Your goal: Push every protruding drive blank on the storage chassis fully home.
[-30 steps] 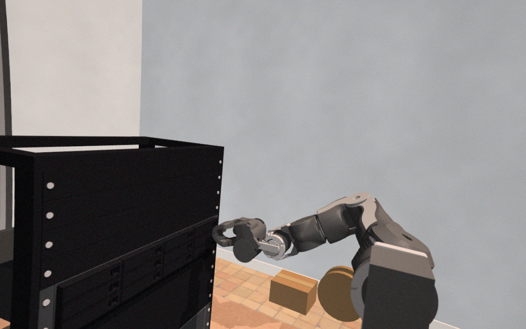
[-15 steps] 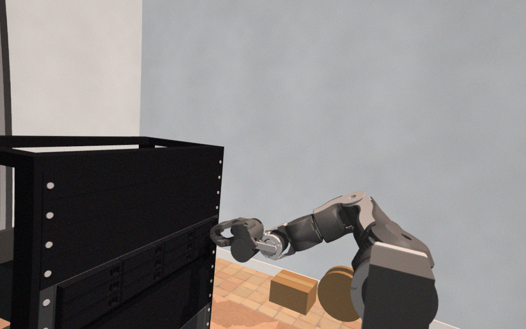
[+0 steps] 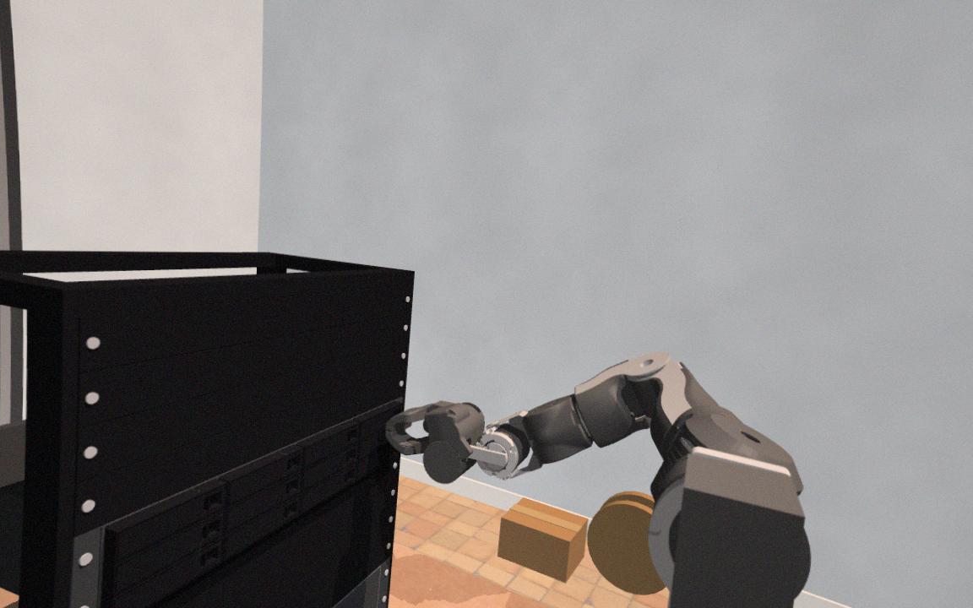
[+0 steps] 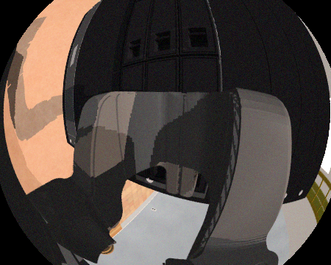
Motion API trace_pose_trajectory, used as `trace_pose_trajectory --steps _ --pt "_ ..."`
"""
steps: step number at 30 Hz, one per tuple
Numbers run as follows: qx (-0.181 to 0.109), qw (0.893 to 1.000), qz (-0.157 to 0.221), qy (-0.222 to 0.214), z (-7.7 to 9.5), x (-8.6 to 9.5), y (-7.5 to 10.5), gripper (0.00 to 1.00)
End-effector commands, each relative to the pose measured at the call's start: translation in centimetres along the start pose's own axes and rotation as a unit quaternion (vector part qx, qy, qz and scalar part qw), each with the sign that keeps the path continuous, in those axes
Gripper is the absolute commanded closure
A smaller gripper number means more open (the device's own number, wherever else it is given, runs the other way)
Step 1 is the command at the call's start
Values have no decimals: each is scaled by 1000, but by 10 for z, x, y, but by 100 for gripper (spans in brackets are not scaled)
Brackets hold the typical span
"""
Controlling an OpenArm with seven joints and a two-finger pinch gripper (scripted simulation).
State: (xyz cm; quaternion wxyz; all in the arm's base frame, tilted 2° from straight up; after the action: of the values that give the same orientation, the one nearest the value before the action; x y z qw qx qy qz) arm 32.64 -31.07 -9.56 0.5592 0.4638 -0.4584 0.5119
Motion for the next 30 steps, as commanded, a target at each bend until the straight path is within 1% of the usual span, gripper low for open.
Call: trace_pose_trajectory --steps 1,4,30 --pt "2 1000 8 -5 -1 3 -4 100" --pt "3 1000 8 -5 -1 3 -7 100" --pt "3 1000 9 -4 -1 4 -11 100"
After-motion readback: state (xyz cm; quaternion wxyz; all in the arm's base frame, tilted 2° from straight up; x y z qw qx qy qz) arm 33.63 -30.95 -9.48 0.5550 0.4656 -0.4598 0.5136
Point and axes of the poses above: the point where the finger pads meet when closed, its own y axis back along the fingers, its own x axis across the jaws, z = x × y, the point moved 9 cm from there along y, back along the fingers, and after that the axes turned 7 degrees about y, right-handed, at the moved point
